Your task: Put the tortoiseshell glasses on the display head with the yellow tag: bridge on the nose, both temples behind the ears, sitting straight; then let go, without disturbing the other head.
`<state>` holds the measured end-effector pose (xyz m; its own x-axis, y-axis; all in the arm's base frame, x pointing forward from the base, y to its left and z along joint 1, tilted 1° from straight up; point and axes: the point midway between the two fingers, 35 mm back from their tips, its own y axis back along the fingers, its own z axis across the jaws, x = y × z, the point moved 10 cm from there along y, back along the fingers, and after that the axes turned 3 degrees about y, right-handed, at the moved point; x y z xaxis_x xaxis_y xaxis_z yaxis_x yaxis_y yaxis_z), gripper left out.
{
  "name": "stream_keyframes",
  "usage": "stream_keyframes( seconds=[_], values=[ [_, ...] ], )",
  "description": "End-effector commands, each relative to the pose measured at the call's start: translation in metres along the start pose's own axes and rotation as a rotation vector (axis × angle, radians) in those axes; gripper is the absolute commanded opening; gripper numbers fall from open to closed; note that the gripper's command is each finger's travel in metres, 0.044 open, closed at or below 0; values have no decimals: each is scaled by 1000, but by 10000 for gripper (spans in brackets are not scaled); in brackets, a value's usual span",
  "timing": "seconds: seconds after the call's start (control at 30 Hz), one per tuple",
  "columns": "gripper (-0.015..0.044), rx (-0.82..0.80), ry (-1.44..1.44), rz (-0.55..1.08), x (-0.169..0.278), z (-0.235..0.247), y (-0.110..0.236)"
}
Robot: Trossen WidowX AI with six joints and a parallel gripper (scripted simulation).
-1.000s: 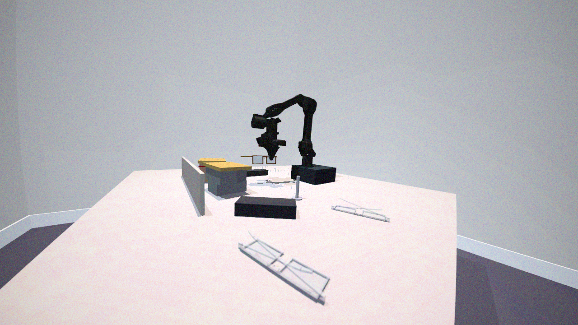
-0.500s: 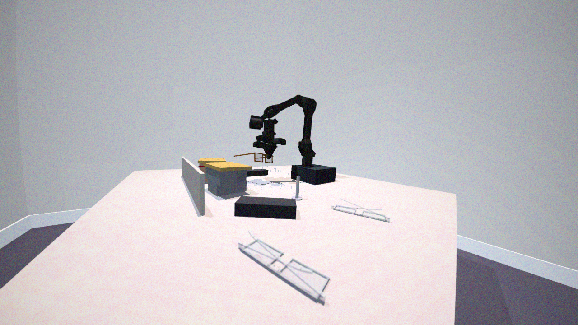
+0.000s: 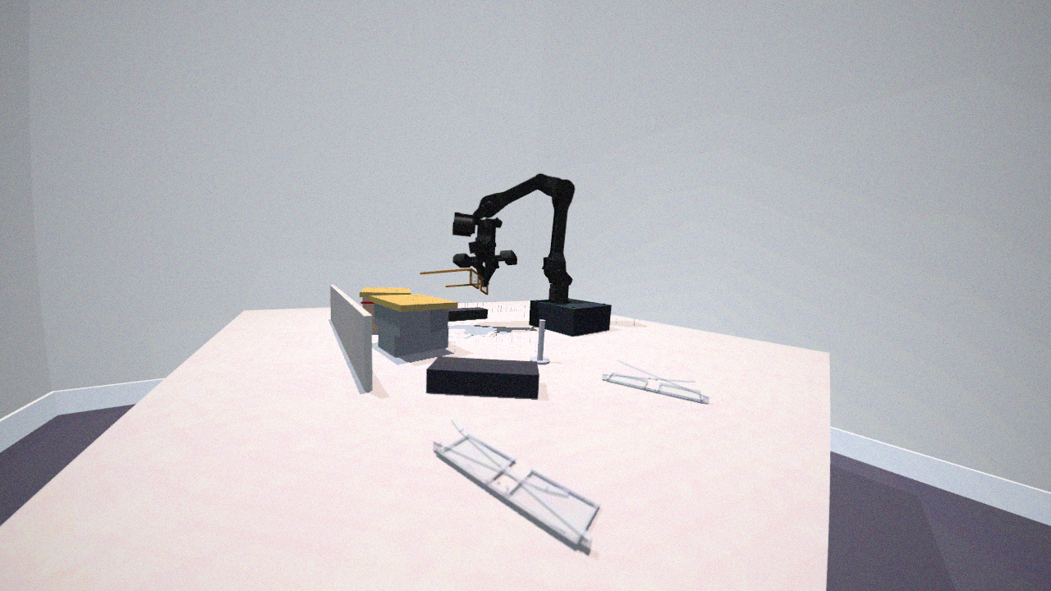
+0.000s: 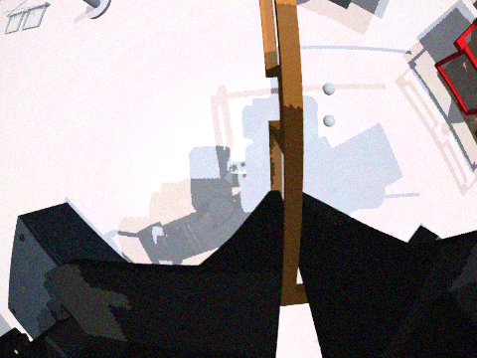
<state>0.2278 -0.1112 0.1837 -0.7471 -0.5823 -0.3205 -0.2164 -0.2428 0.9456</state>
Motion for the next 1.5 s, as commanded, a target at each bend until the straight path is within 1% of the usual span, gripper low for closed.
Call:
stream_keyframes(
  seconds=[0.0,0.33,0.67,1.1,1.47],
  values=[
    [0,11,94,-39,6,-4,4],
    [0,55,344,-123,26,-13,14],
    [0,137,596,-190,47,-21,24],
    [0,293,925,-233,75,-27,38],
    [0,457,1200,-214,100,-29,50]
  ],
)
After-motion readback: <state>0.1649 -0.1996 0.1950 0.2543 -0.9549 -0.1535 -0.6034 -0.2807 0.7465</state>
